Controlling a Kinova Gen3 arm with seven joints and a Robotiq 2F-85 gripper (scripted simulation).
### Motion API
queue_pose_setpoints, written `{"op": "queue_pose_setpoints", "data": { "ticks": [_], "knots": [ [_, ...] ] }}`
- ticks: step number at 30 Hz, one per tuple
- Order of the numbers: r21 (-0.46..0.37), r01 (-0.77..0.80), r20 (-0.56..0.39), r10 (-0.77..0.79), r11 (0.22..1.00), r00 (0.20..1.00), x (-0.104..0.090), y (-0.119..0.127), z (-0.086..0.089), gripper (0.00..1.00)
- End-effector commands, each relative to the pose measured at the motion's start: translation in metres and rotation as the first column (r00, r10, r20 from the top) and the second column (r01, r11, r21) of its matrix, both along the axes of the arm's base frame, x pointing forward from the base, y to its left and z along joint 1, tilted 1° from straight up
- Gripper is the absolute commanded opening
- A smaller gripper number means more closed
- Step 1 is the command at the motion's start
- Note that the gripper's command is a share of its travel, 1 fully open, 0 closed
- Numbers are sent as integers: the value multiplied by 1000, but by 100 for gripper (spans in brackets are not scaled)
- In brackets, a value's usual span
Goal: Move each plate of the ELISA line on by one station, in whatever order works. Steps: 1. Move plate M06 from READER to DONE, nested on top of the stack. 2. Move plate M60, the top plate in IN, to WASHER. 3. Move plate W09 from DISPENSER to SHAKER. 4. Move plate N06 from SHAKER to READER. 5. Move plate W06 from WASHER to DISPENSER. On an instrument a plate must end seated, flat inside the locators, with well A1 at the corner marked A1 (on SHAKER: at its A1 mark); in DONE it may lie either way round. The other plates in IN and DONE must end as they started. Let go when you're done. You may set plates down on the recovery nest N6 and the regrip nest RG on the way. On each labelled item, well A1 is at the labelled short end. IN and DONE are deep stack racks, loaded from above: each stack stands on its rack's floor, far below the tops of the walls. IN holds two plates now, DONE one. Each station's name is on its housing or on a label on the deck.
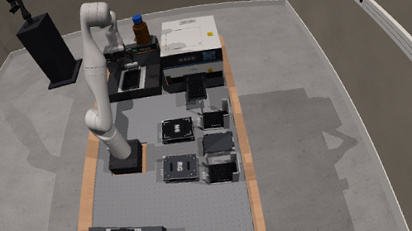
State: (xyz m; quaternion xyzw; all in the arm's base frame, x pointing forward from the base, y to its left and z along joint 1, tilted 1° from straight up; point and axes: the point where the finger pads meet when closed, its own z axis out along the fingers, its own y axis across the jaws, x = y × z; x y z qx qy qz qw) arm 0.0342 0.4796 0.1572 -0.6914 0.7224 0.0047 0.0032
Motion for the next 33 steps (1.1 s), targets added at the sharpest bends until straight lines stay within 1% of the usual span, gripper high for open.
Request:
{"op": "queue_pose_setpoints", "data": {
  "ticks": [1,4,6,14,33],
  "knots": [
    [0,0,0,0,1000,1000,0,16,1,100],
    [0,0,0,0,1000,1000,1,26,1,100],
    [0,0,0,0,1000,1000,1,26,1,100],
    [0,0,0,0,1000,1000,1,52,1,100],
    [0,0,0,0,1000,1000,1,52,1,100]
  ]
}}
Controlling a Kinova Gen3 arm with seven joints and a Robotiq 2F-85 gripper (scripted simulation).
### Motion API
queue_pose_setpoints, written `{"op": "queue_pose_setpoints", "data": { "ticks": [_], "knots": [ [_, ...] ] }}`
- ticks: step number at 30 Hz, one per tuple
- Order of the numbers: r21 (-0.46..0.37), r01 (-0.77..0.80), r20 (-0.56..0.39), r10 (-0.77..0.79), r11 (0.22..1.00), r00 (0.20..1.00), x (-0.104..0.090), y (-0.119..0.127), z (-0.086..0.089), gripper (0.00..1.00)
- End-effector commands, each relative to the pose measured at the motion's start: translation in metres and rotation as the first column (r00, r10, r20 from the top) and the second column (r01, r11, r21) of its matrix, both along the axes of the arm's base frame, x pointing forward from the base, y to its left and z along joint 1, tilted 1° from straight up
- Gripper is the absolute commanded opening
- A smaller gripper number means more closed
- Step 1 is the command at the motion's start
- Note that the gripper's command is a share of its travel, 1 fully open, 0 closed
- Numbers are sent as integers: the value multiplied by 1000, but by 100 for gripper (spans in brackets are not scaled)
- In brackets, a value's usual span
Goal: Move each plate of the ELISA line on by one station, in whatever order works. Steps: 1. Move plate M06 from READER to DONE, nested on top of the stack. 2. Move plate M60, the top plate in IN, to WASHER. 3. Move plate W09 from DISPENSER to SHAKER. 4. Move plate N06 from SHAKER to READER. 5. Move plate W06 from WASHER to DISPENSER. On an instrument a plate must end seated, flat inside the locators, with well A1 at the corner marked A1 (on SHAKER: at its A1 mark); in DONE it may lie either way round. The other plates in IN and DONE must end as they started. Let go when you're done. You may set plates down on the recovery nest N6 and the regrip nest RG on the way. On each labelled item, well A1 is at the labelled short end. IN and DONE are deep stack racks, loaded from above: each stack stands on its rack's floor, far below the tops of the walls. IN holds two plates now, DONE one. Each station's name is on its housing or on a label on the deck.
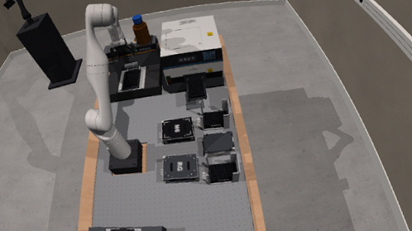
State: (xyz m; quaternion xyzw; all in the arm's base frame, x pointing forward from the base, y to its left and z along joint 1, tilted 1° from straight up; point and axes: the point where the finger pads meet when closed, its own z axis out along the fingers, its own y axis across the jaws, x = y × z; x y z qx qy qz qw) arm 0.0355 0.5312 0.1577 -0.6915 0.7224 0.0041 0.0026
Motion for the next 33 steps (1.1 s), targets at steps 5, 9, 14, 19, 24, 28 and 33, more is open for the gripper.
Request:
{"op": "queue_pose_setpoints", "data": {
  "ticks": [5,9,14,19,24,28,33],
  "knots": [
    [2,0,0,0,1000,1000,0,0,1,100],
    [2,0,0,0,1000,1000,0,0,1,100],
    [2,0,0,0,1000,1000,0,0,1,100],
    [2,0,0,0,1000,1000,0,0,1,100],
    [2,0,0,0,1000,1000,0,0,1,100],
    [2,0,0,0,1000,1000,0,0,1,100],
    [2,0,0,0,1000,1000,-1,-16,1,100]
  ]
}}
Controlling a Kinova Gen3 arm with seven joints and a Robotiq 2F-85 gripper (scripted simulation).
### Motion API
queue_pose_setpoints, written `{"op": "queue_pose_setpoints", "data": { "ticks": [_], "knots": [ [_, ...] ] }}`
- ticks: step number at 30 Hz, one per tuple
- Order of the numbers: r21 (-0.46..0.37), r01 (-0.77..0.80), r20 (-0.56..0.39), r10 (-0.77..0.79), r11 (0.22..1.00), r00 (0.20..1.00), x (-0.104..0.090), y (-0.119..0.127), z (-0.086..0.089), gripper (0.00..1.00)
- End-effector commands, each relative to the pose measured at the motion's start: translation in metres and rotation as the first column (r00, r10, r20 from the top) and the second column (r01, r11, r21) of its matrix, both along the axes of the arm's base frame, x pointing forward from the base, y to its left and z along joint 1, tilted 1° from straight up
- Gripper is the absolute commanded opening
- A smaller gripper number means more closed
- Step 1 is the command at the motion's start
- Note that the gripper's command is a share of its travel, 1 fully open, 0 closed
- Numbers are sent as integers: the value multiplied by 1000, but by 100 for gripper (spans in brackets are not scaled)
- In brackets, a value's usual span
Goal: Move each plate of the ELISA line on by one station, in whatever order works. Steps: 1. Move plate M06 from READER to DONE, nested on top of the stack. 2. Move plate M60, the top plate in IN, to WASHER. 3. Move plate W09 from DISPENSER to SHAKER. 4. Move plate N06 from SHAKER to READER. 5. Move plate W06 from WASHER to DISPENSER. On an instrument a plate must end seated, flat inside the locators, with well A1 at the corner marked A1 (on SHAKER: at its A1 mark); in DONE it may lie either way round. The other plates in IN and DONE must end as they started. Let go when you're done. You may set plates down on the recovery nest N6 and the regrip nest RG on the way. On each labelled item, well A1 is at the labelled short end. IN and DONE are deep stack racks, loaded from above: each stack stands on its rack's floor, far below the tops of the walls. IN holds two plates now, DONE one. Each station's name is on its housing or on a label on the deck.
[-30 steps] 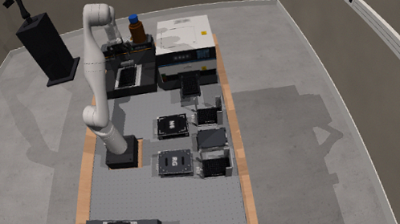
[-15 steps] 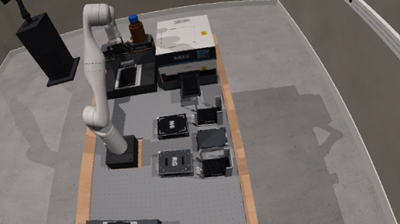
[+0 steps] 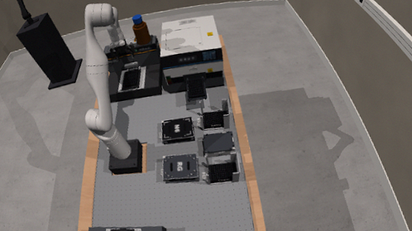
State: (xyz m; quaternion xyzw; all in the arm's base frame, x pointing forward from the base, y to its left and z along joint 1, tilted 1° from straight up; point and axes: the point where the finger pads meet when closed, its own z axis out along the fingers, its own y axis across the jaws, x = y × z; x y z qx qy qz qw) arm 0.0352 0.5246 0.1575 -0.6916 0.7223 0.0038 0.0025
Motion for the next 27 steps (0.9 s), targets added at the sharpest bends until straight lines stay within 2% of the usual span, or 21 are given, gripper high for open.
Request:
{"op": "queue_pose_setpoints", "data": {
  "ticks": [1,14,27],
  "knots": [
    [2,0,0,0,1000,1000,-1,-13,1,100],
    [2,0,0,0,1000,1000,-2,-49,0,100],
    [2,0,0,0,1000,1000,-2,-49,0,100]
  ]
}}
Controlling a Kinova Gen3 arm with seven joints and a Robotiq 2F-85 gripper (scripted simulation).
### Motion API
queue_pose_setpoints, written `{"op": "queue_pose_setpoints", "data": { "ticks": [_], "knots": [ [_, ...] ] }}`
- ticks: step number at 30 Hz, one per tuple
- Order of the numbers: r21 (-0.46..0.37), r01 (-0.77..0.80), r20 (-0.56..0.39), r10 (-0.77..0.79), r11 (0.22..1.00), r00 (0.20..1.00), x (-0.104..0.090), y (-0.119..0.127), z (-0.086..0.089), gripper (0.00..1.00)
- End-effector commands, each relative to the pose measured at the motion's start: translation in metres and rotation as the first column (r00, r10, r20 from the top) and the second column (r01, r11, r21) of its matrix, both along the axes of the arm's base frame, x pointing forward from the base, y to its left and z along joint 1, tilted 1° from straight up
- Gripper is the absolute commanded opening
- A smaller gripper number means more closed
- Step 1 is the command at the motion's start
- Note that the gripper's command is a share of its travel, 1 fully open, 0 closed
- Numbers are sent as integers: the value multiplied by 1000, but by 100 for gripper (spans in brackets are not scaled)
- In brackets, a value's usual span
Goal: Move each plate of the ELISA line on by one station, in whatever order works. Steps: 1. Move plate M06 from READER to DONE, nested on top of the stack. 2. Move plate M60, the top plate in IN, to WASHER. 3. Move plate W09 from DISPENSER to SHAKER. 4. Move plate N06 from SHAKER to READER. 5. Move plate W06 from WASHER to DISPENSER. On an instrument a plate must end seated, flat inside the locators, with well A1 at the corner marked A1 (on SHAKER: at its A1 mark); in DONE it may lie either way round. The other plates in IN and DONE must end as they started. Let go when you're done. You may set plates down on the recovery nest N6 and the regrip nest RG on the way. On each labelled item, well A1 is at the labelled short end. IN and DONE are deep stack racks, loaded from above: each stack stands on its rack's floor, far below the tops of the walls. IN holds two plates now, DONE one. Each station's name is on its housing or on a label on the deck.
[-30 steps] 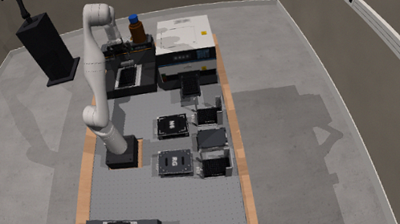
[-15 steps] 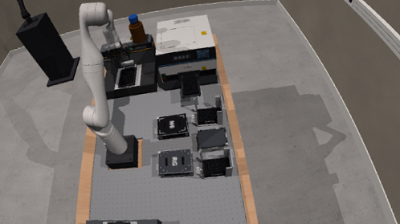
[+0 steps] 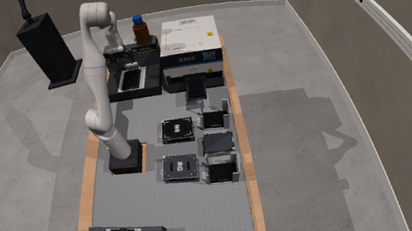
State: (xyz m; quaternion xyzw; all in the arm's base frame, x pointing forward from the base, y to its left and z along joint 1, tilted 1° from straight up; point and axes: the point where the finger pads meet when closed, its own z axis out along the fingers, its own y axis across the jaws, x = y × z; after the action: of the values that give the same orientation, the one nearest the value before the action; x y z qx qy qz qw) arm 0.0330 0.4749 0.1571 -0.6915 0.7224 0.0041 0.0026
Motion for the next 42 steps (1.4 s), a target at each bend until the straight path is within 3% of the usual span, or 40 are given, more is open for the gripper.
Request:
{"op": "queue_pose_setpoints", "data": {
  "ticks": [1,42],
  "knots": [
    [2,0,0,0,1000,1000,0,0,1,100],
    [2,0,0,0,1000,1000,0,1,-46,100]
  ]
}}
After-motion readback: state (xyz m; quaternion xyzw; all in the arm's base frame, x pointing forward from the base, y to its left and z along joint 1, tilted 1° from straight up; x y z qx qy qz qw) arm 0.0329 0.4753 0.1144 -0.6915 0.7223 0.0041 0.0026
